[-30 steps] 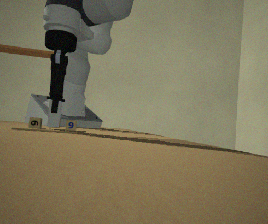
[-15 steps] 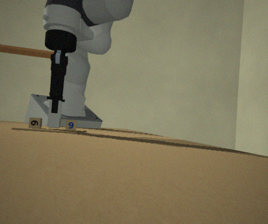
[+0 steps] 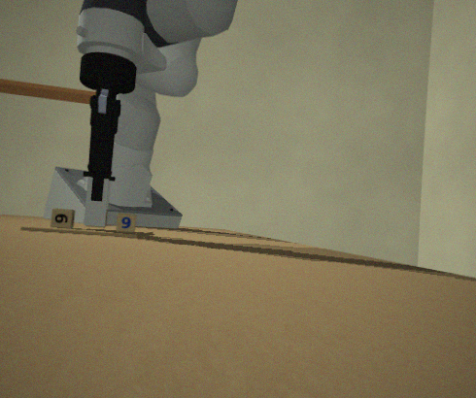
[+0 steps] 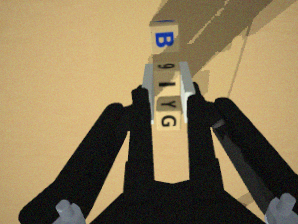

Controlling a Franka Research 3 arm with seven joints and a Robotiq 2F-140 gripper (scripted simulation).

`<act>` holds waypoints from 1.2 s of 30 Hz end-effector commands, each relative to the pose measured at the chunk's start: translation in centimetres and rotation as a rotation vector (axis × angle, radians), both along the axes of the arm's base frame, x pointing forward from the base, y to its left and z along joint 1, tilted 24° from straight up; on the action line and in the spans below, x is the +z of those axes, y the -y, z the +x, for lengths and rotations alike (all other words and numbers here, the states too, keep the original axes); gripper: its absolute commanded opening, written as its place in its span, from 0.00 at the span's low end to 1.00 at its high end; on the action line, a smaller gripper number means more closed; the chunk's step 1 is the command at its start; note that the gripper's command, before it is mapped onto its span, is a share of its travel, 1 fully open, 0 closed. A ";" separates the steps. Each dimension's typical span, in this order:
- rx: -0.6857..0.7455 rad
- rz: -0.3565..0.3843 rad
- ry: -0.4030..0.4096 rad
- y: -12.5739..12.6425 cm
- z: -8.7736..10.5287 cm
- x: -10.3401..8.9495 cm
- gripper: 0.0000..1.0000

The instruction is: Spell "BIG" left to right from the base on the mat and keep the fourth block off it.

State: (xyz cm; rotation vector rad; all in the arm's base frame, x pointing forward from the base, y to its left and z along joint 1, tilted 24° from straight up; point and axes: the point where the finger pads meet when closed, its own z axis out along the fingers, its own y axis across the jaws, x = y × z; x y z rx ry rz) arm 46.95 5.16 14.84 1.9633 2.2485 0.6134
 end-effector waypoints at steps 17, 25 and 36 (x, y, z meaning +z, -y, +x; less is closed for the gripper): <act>0.003 -0.001 0.002 -0.2 0.1 -0.3 0.13; 0.003 -0.001 0.002 -0.2 0.1 -0.3 0.13; 0.003 -0.001 0.002 -0.2 0.1 -0.3 0.13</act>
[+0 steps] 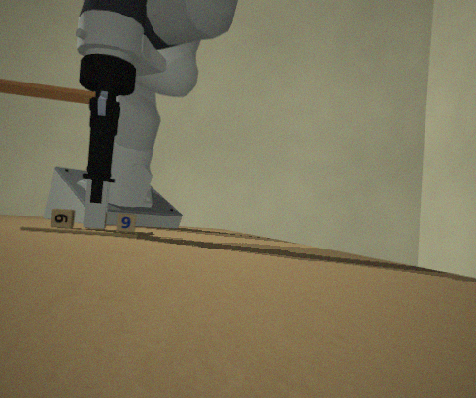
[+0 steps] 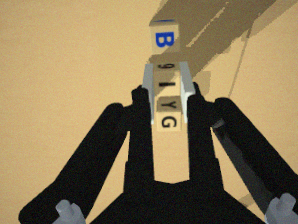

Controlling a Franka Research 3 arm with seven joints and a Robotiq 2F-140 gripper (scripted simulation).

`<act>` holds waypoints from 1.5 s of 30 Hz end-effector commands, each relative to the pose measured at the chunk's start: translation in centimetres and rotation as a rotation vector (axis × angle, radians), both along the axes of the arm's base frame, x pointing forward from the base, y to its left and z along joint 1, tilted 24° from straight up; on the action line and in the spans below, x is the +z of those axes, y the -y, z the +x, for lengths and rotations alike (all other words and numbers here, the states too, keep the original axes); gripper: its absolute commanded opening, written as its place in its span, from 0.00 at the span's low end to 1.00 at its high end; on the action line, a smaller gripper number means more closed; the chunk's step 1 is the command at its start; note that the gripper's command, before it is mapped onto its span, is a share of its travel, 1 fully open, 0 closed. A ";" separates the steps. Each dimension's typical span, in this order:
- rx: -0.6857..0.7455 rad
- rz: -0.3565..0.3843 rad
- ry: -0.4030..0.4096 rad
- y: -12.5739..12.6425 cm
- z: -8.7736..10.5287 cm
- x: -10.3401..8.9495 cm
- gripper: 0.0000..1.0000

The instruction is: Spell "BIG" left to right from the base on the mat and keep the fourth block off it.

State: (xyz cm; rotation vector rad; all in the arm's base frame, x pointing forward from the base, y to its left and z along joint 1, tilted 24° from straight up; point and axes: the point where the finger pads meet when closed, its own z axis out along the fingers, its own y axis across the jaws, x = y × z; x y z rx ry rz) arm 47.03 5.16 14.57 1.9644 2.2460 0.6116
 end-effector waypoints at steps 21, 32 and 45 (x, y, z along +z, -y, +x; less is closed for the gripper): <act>0.005 0.000 0.001 -0.2 0.0 -0.1 0.15; 0.005 0.000 0.001 -0.2 0.0 -0.1 0.22; 0.005 0.000 0.001 -0.2 0.0 -0.1 0.25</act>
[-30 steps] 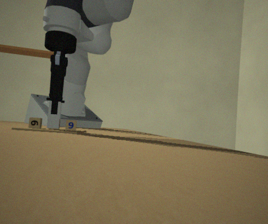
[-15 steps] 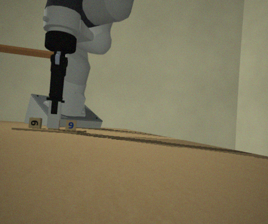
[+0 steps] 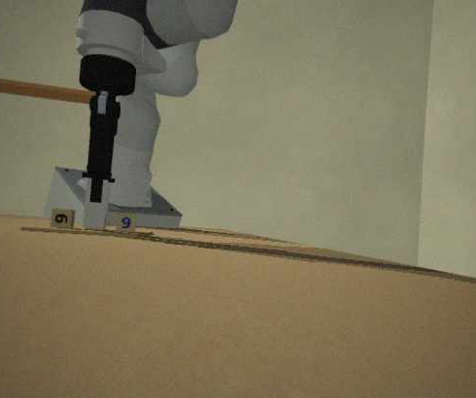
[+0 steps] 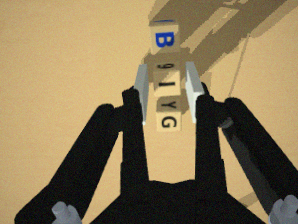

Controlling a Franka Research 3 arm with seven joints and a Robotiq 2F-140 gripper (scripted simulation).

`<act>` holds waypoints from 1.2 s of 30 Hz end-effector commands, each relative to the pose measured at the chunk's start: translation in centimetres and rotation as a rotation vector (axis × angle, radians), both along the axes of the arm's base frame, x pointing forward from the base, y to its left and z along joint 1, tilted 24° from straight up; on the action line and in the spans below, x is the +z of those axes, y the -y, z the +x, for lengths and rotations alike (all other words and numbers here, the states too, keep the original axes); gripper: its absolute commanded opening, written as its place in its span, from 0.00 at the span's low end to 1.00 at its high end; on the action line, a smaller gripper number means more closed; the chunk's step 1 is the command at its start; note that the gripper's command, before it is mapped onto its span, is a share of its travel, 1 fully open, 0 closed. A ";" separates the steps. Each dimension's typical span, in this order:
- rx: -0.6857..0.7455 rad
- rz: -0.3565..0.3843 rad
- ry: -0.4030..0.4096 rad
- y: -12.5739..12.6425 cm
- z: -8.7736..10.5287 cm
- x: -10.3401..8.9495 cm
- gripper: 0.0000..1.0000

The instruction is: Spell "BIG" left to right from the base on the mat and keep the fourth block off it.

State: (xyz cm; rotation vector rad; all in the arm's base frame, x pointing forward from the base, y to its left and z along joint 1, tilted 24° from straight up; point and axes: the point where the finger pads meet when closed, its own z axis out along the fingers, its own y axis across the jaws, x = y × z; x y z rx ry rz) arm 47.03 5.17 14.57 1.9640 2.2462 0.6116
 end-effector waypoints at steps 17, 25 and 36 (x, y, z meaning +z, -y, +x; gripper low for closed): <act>0.005 0.000 0.001 0.8 -1.4 3.8 0.25; 0.005 0.000 0.001 1.7 -2.7 7.4 0.25; 0.005 0.000 0.001 1.9 -3.0 8.2 1.00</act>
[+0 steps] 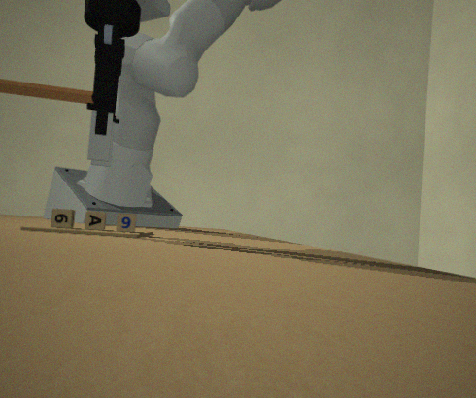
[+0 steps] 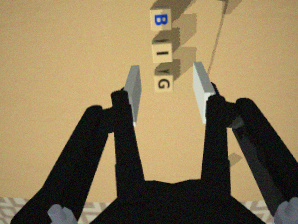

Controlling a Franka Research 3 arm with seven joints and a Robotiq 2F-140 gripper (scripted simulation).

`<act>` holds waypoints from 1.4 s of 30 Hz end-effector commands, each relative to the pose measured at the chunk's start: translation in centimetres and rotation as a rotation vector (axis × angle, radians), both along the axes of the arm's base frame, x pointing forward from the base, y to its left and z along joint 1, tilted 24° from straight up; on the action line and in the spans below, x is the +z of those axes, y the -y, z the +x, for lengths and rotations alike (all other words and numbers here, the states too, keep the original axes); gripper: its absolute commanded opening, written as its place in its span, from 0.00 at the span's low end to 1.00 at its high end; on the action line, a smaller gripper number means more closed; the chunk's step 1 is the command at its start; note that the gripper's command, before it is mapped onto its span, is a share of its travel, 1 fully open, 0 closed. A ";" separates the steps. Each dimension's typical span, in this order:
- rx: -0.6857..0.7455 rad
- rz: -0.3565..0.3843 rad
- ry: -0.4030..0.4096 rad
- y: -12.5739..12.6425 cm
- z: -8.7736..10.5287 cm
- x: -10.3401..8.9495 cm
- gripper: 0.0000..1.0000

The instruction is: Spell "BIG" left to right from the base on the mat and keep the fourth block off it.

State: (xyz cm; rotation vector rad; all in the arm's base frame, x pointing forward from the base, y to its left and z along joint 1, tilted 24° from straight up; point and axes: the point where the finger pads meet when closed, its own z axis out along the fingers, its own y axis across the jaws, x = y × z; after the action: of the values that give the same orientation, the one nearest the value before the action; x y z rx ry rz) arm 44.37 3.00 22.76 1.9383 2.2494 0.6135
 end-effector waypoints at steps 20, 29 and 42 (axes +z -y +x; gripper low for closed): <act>-0.008 0.010 -0.013 0.1 -0.2 -0.1 1.00; -0.030 0.018 -0.019 3.8 0.7 -1.4 0.35; -0.030 0.018 -0.019 3.8 0.7 -1.4 0.35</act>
State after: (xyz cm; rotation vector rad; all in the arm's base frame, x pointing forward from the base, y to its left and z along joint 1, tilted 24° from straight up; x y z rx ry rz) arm 44.96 -0.59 21.27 2.0066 2.2218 0.6197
